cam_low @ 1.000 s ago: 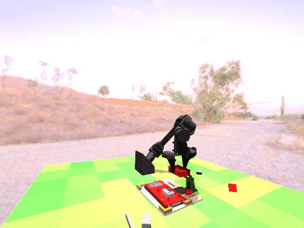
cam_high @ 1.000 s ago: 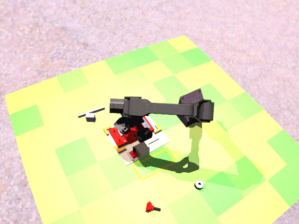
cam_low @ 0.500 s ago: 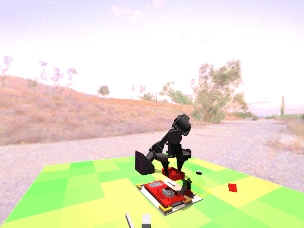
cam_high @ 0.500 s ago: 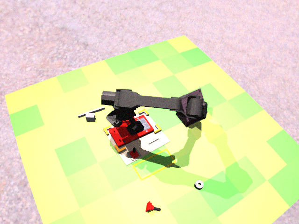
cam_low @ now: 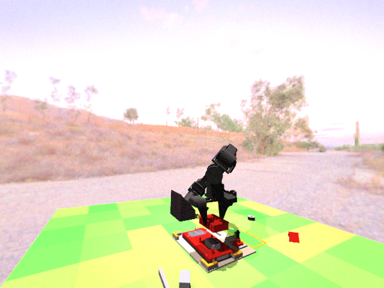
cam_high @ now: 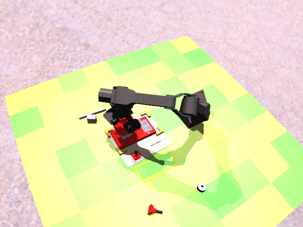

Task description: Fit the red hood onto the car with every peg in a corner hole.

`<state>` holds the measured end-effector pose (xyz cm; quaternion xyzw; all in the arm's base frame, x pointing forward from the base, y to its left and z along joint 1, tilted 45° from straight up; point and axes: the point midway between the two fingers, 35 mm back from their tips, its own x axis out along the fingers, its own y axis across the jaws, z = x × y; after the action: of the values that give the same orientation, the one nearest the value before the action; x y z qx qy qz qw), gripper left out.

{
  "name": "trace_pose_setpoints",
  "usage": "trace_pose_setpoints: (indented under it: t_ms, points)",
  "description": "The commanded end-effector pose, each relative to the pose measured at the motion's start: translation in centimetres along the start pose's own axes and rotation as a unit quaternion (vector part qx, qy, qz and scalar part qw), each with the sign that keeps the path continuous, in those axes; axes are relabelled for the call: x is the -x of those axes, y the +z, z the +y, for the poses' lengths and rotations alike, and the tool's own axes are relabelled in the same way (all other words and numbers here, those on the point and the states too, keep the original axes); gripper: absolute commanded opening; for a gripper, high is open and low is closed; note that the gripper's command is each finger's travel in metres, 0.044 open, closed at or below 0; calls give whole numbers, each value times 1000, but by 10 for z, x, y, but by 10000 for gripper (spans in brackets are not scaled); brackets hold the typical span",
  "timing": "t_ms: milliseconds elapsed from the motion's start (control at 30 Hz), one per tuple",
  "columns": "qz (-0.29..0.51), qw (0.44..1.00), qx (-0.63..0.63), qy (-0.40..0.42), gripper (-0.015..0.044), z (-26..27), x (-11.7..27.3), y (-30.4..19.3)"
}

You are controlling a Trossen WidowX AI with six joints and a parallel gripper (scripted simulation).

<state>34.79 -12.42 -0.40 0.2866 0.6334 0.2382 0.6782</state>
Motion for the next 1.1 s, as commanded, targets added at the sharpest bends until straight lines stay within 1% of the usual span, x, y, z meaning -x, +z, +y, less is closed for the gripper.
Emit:
trace_pose_setpoints:
  t_ms: [0, 200, 300, 1067]
  points:
    - [3, 1000, -1, 1, 0, 0, -10, -1]
    - [3, 1000, -1, 1, 0, -2, -40, -2]
    - [3, 1000, -1, 1, 0, -2, -47, -2]
    - [3, 1000, -1, 2, 0, -1, -48, -3]
